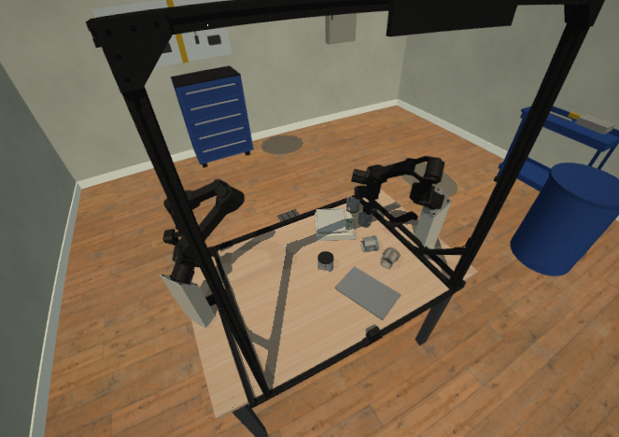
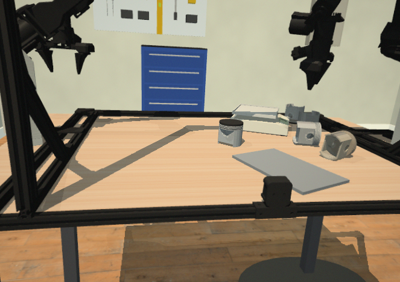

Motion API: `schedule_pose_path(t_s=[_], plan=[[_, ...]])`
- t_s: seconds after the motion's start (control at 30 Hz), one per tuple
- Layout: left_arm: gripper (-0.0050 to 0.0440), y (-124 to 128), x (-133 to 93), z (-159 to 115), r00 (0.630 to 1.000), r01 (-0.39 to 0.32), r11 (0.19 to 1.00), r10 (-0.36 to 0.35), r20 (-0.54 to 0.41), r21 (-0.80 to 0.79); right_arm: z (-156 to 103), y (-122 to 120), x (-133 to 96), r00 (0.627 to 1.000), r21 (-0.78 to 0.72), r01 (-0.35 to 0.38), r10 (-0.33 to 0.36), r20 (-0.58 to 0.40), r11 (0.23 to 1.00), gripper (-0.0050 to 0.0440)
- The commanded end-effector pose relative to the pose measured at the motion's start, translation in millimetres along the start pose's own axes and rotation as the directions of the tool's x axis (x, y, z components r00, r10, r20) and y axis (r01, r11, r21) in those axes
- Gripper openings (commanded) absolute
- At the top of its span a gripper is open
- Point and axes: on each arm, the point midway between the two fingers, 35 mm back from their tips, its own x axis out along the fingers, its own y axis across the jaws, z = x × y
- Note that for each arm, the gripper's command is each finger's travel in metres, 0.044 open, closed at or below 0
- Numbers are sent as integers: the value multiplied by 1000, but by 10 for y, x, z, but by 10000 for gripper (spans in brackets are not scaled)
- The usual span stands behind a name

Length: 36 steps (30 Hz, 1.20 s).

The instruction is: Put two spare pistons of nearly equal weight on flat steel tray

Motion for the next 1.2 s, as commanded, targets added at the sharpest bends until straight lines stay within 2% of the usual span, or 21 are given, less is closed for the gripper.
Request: schedule_pose_path(t_s=[0.0,0.47,0.97,1.1,1.17], plan=[[440,-4,-1,2,1000,3,1000,-3,1,1,9,2,3,999,-1,-33,33,-14,999,378],[440,-4,-1,2,1000,3,1000,-3,1,1,10,2,3,986,4,-152,152,-65,988,378],[440,-4,-1,2,1000,3,1000,-3,1,1,12,5,6,985,2,-157,157,-67,988,378],[440,-4,-1,2,1000,3,1000,-3,1,1,-47,193,-26,985,-104,-163,157,-67,981,378],[440,-4,-1,2,1000,3,1000,-3,1,1,-47,193,-26,985,-104,-163,157,-67,981,378]])
